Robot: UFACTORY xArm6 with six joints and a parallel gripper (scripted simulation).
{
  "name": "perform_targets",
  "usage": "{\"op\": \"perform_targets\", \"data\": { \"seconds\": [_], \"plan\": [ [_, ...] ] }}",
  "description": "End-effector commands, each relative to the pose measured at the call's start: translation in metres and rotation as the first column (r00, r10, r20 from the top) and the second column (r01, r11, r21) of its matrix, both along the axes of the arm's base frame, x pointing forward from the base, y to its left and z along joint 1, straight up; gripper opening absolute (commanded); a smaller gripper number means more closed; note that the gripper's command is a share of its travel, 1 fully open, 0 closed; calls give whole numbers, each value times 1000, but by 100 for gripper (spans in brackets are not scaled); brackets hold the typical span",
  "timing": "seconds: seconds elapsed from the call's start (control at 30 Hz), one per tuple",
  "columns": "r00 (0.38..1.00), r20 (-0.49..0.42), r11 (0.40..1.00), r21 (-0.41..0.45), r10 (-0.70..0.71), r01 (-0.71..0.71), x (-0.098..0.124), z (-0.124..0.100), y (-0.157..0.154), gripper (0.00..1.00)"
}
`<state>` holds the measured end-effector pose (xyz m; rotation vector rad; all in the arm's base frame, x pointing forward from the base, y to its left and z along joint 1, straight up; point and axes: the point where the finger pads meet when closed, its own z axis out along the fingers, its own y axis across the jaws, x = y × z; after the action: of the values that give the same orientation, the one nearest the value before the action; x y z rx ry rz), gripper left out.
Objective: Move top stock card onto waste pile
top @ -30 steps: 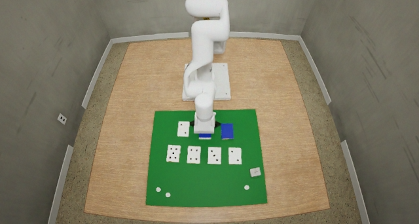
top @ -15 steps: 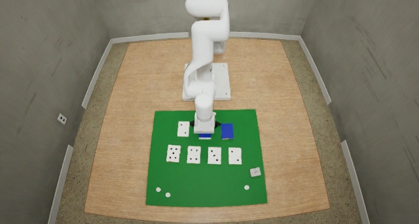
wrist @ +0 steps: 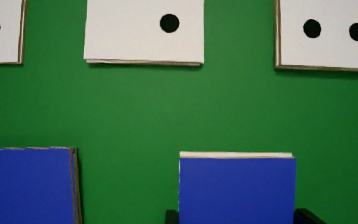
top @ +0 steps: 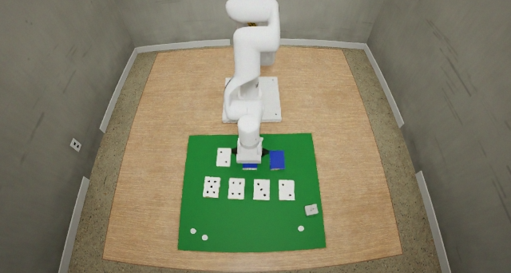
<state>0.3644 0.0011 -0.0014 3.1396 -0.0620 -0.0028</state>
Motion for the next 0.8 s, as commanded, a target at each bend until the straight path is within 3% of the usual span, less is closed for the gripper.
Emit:
{"op": "perform_targets", "data": {
  "seconds": [0.0,0.13,0.17,0.77],
  "plan": [
    [1000,4,1000,0,0,0,1,1,0,73],
    [1000,4,1000,0,0,0,1,1,0,73],
    [1000,4,1000,0,0,0,1,1,0,87],
    [1000,4,1000,0,0,0,1,1,0,87]
  ]
}}
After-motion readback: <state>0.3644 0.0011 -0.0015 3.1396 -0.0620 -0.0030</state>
